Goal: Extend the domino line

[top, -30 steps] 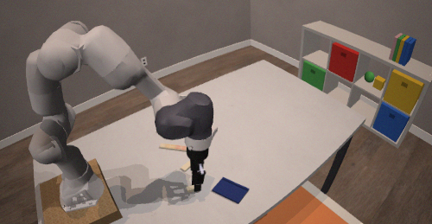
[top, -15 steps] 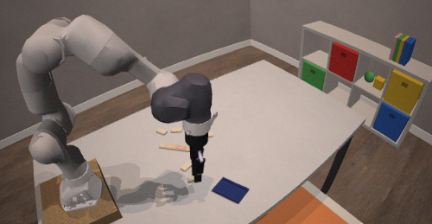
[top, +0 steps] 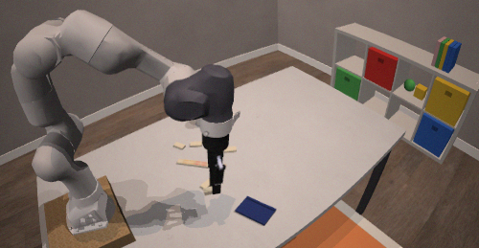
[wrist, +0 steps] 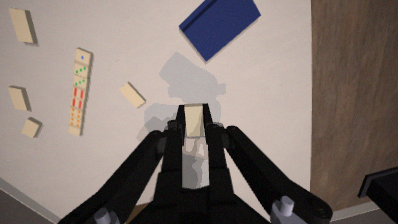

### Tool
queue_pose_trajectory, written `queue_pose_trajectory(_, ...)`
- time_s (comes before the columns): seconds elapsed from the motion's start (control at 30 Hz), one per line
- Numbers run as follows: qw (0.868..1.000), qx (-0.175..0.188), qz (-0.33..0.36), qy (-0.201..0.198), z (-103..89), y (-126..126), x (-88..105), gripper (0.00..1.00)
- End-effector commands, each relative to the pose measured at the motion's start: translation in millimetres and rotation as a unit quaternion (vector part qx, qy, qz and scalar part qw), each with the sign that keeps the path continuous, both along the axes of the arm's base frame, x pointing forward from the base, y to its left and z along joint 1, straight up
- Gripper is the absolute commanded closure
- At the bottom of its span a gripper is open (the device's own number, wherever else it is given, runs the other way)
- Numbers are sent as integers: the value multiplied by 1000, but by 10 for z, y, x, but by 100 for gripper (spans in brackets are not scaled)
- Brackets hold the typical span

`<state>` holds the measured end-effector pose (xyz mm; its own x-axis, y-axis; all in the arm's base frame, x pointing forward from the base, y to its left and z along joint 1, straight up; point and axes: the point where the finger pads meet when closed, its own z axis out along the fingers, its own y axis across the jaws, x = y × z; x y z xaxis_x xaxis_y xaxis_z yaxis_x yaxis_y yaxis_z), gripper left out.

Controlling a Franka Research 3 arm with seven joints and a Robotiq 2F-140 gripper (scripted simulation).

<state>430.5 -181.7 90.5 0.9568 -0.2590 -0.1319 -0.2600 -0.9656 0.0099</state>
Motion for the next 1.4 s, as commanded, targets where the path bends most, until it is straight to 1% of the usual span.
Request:
queue_pose_trajectory(0.0, 1000, 5, 5, 6, 16, 28, -36, 78)
queue_pose_trajectory(0.4, 1000, 4, 4, 5, 16, 28, -35, 78)
queue_pose_trajectory(0.57, 1000, -8, -5, -6, 13, 36, -35, 78)
queue_pose_trajectory(0.7, 998, -35, -29, -36, 13, 65, -36, 78)
queue_pose_trajectory(0.77, 995, -62, -48, -59, 7, 82, -43, 78)
queue_pose_trajectory(0.83, 995, -62, -48, -59, 7, 82, -43, 78)
queue_pose_trajectory(0.9, 989, -92, -72, -86, 5, 103, -57, 78)
queue_pose_trajectory(0.97, 980, -129, -98, -112, 0, 102, -85, 78)
queue_pose_trajectory(1.0, 977, -141, -104, -121, 3, 105, -93, 78)
queue_pose_trajectory(1.3, 955, -208, -116, -178, -44, 209, -168, 78)
queue_pose_trajectory(1.33, 952, -214, -115, -186, -38, 218, -162, 78)
queue_pose_trajectory(1.37, 952, -214, -115, -186, -38, 218, -162, 78)
